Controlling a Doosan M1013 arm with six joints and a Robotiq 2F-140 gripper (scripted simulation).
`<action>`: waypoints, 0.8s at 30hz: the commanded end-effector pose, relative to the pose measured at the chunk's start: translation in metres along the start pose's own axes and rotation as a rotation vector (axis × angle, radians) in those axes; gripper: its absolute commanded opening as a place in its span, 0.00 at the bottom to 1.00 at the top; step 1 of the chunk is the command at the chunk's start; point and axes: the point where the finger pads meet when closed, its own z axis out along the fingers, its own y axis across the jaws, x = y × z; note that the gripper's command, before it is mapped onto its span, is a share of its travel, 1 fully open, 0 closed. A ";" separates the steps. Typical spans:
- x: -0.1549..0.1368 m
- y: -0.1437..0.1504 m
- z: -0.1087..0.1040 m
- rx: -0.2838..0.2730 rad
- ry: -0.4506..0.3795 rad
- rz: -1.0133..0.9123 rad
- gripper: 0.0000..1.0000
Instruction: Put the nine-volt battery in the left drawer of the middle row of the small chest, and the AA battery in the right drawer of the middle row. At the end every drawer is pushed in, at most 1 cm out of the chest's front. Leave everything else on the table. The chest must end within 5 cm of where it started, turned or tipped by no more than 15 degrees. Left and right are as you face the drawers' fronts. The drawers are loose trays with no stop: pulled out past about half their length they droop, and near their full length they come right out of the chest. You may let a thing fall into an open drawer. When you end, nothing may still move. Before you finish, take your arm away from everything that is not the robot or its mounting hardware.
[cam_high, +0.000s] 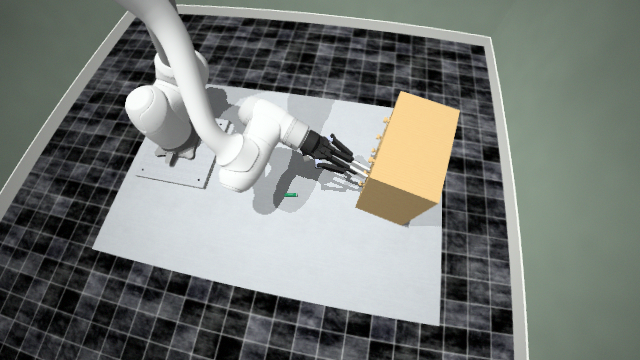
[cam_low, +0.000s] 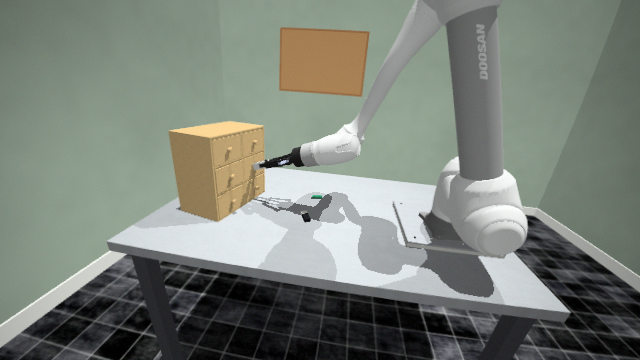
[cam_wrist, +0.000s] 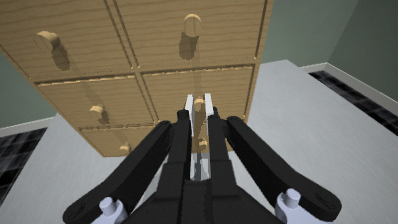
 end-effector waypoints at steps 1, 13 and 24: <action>0.000 0.000 0.000 0.000 0.000 0.000 0.08; 0.000 0.000 -0.001 0.000 0.000 0.000 0.08; -0.002 0.000 -0.006 0.000 0.000 0.000 0.08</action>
